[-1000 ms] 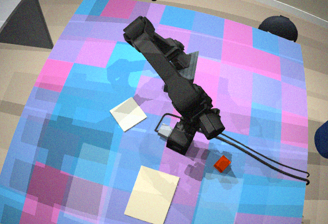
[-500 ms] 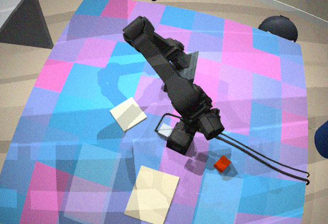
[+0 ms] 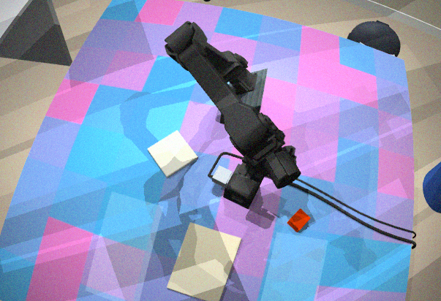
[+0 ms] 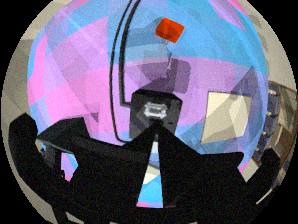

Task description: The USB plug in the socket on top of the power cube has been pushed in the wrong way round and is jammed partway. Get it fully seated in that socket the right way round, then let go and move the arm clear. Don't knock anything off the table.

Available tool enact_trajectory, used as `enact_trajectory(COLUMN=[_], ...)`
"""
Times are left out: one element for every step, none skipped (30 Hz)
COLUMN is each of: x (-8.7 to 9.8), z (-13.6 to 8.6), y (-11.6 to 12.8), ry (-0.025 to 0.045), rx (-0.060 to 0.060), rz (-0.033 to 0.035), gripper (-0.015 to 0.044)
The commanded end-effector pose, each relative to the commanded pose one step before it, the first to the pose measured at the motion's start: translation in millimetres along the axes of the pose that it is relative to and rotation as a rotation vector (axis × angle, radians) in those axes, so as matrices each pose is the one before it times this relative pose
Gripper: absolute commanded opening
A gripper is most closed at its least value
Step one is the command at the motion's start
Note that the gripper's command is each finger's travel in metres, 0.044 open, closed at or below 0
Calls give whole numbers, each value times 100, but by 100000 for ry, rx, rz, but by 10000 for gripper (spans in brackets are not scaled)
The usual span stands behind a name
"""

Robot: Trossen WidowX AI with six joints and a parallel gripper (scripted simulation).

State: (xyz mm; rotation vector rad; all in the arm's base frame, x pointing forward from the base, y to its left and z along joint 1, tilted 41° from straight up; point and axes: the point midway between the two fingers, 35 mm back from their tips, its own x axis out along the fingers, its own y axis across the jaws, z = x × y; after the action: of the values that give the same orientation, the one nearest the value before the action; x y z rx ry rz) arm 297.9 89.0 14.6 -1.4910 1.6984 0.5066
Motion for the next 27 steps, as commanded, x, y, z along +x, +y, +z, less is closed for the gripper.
enact_trajectory(x=[88, 12, 12, 12, 12, 12, 12, 12, 12, 12, 12, 12, 12, 12, 12, 12, 12, 12, 12, 12, 12, 12, 12, 12, 12, 12, 12], z=[69, 5, 5, 5, 5, 5, 5, 5, 5, 5, 5, 5, 5, 5, 5, 5, 5, 5, 5, 5, 5, 5, 5, 5, 5, 5, 5], y=[52, -1, -1, -1, -1, -1, -1, -1, -1, -1, -1, -1, -1, -1, -1, -1, -1, -1, -1, -1, -1, -1, -1, -1, -1, -1, -1], ry=[-651, -69, -69, -69, -69, -69, -69, -69, -69, -69, -69, -69, -69, -69, -69, -69, -69, -69, -69, -69, -69, -69, -69, -69, -69, -69, -69], rx=[-530, -25, -25, -25, -25, -25, -25, -25, -25, -25, -25, -25, -25, -25, -25, -25, -25, -25, -25, -25, -25, -25, -25, -25, -25, -25, -25], rz=[378, 2, 2, 2, 2, 2, 2, 2, 2, 2, 2, 2, 2, 2, 2, 2, 2, 2, 2, 2, 2, 2, 2, 2, 2, 2, 2], gripper=[0, 0, 0, 0, 0, 0, 0, 0, 0, 0, 0, 0, 0, 0, 0, 0, 0, 0, 0, 0, 0, 0, 0, 0, 0, 0, 0])
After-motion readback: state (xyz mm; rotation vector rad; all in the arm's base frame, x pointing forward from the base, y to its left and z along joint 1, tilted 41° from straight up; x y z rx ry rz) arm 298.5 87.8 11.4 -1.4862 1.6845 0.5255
